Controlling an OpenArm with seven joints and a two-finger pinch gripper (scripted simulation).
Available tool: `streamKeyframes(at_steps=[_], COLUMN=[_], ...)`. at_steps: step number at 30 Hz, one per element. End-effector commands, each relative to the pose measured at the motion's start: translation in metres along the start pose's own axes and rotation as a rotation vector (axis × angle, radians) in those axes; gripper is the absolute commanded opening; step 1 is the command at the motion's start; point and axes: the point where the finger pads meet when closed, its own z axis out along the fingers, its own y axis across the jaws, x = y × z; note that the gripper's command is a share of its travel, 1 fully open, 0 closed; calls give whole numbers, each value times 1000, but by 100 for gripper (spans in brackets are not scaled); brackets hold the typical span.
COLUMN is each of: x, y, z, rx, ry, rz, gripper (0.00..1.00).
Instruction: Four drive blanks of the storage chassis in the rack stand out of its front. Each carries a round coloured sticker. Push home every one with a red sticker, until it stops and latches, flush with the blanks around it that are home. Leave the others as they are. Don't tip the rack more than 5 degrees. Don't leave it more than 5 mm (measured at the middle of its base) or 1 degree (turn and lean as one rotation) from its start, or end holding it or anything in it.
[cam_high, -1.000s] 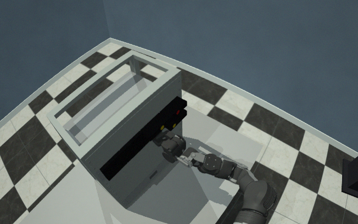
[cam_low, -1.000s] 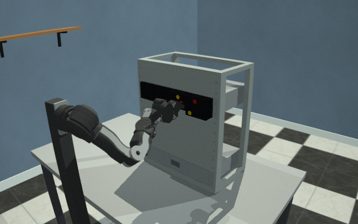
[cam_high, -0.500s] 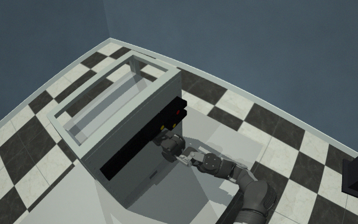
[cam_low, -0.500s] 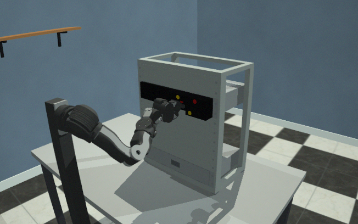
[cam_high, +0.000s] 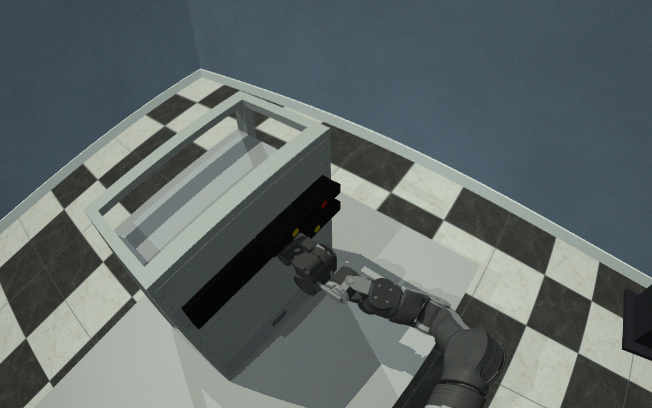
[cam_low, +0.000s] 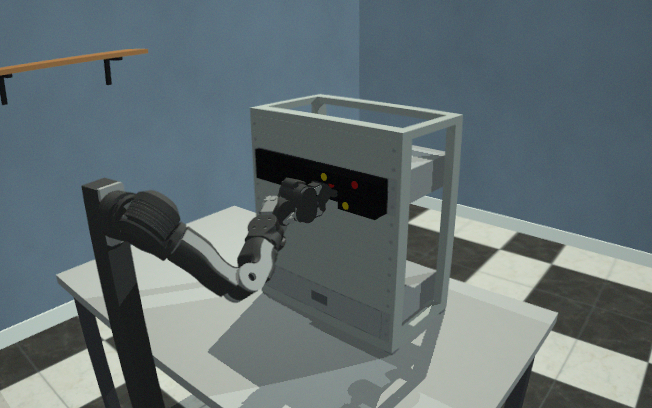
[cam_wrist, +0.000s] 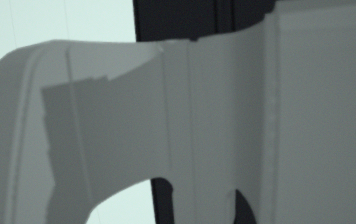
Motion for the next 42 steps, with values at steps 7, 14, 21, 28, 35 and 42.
streamKeyframes(at_steps=[7,14,21,28,35,42], x=[3,3,4,2,2,2], y=[-1,-1,-2,-1,0,1], z=[2,2,-4,-34,-65,-98], rx=[11,11,11,11,10,10], ry=[11,11,15,9,13,14], rz=[1,1,1,4,1,0], gripper=[0,0,0,0,0,0])
